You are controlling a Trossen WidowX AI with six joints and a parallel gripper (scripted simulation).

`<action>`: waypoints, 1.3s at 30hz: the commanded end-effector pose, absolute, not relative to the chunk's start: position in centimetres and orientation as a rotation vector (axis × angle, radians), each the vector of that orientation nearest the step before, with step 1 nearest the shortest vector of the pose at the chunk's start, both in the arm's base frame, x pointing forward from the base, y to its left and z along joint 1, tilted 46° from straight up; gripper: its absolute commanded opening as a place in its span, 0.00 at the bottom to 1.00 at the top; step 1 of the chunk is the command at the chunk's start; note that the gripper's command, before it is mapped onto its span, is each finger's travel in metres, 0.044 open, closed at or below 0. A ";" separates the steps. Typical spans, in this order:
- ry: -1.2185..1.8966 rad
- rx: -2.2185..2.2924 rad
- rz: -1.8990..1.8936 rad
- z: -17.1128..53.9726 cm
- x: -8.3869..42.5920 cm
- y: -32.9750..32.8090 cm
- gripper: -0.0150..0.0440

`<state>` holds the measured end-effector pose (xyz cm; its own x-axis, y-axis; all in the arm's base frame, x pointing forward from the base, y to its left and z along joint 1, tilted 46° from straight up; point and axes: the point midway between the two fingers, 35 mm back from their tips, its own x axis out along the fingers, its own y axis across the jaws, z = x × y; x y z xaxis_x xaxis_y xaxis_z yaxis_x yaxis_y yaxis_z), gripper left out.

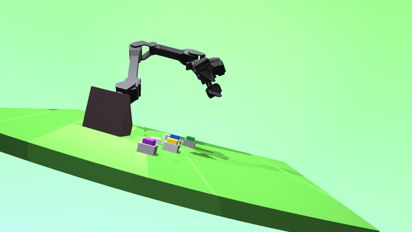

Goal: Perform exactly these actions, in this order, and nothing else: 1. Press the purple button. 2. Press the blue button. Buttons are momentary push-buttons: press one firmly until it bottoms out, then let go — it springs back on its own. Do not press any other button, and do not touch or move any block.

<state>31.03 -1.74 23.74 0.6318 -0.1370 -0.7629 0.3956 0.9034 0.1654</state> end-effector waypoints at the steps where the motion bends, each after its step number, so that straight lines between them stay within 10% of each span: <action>1: 1.059 0.217 -0.282 18.8 32.3 -5.1 0.93; 14: 1.586 0.253 0.200 2.0 28.3 -15.7 0.93; 31: 1.442 0.562 0.656 -7.9 20.7 -18.6 0.93; 39: 1.440 0.563 0.657 -12.3 20.8 -14.2 0.58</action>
<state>21.08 -15.49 -11.12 0.0170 0.6985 -0.7155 -0.0798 0.7142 0.6954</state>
